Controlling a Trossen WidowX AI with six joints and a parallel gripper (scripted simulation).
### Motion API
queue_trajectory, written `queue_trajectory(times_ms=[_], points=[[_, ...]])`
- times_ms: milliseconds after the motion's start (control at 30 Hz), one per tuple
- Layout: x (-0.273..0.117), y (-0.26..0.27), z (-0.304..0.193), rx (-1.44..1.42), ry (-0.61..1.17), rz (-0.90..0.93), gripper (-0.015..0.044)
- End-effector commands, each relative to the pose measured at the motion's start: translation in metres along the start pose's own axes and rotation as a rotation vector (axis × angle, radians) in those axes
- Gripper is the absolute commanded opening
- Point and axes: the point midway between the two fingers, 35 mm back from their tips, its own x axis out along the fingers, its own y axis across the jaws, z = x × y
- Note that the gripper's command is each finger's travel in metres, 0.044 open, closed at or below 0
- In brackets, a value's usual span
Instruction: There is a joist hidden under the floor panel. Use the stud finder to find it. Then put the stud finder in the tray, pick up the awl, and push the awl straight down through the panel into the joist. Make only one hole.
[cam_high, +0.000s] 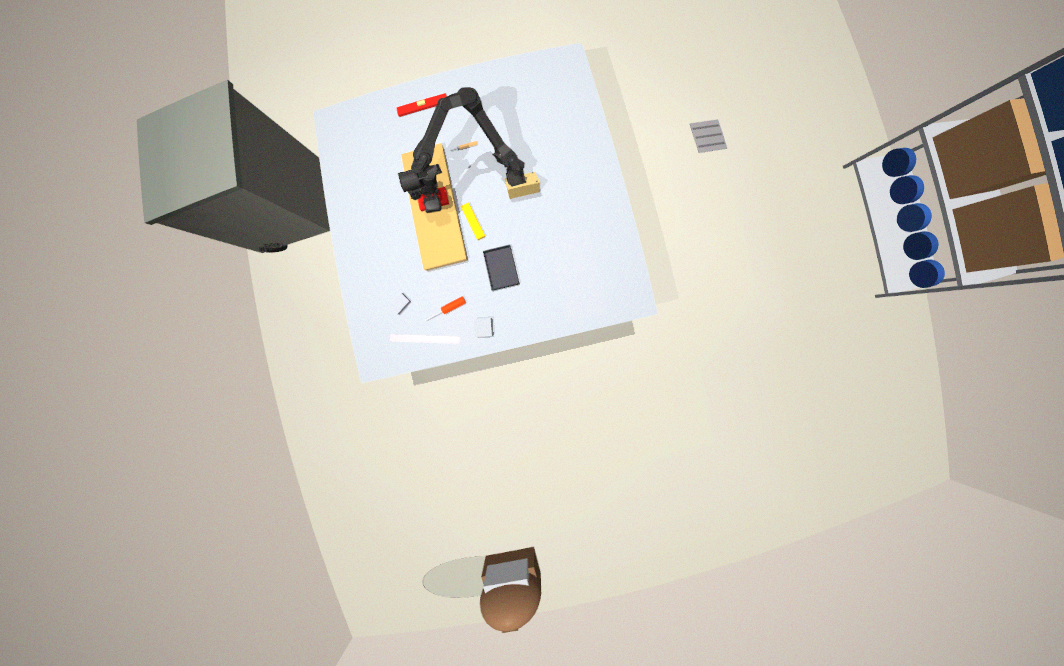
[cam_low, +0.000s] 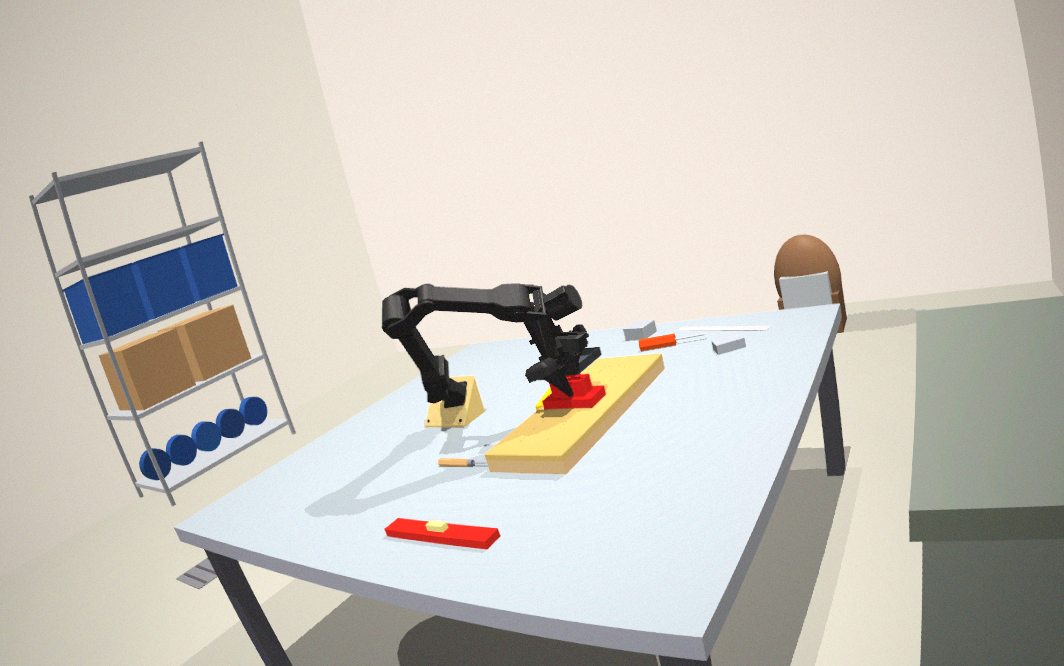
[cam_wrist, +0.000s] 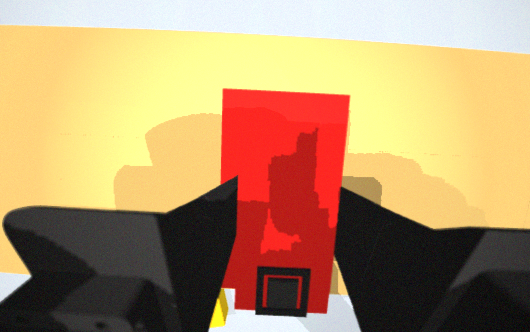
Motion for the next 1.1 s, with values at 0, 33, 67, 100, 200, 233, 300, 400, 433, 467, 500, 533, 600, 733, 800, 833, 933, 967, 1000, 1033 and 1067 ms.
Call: queue_trajectory(times_ms=[0,33,67,100,200,233,300,400,433,467,500,533,600,733,800,833,933,967,1000,1033,1067], points=[[0.001,-0.011,0.0,0.005,-0.001,-0.007,0.0],[0.001,-0.013,0.0,0.005,-0.001,-0.007,0.0],[0.001,-0.016,0.0,0.005,-0.001,-0.007,0.0],[0.001,-0.018,0.0,0.005,-0.001,-0.007,0.0],[0.001,-0.024,0.0,0.005,-0.001,-0.008,0.0],[0.001,-0.026,0.0,0.005,-0.001,-0.008,0.0],[0.0,-0.03,0.0,0.005,-0.001,-0.008,0.0],[0.0,-0.037,0.0,0.005,-0.001,-0.008,0.0],[0.0,-0.039,0.0,0.005,-0.001,-0.008,0.0],[0.0,-0.041,0.0,0.005,0.0,-0.008,0.0],[0.0,-0.043,0.0,0.005,0.0,-0.009,0.0],[0.0,-0.045,0.0,0.005,0.0,-0.009,0.0],[0.0,-0.049,0.0,0.005,0.0,-0.009,0.0],[0.0,-0.057,0.0,0.004,0.0,-0.009,0.0],[0.0,-0.062,0.0,0.004,0.0,-0.01,0.0],[0.0,-0.064,0.0,0.004,0.0,-0.01,0.0],[0.0,-0.07,0.0,0.004,0.0,-0.01,0.0],[0.0,-0.072,0.0,0.004,-0.001,-0.01,0.0],[0.0,-0.074,0.0,0.004,-0.001,-0.01,0.0],[0.0,-0.076,0.0,0.004,-0.001,-0.01,0.0],[0.0,-0.078,0.0,0.004,-0.001,-0.01,0.0]])
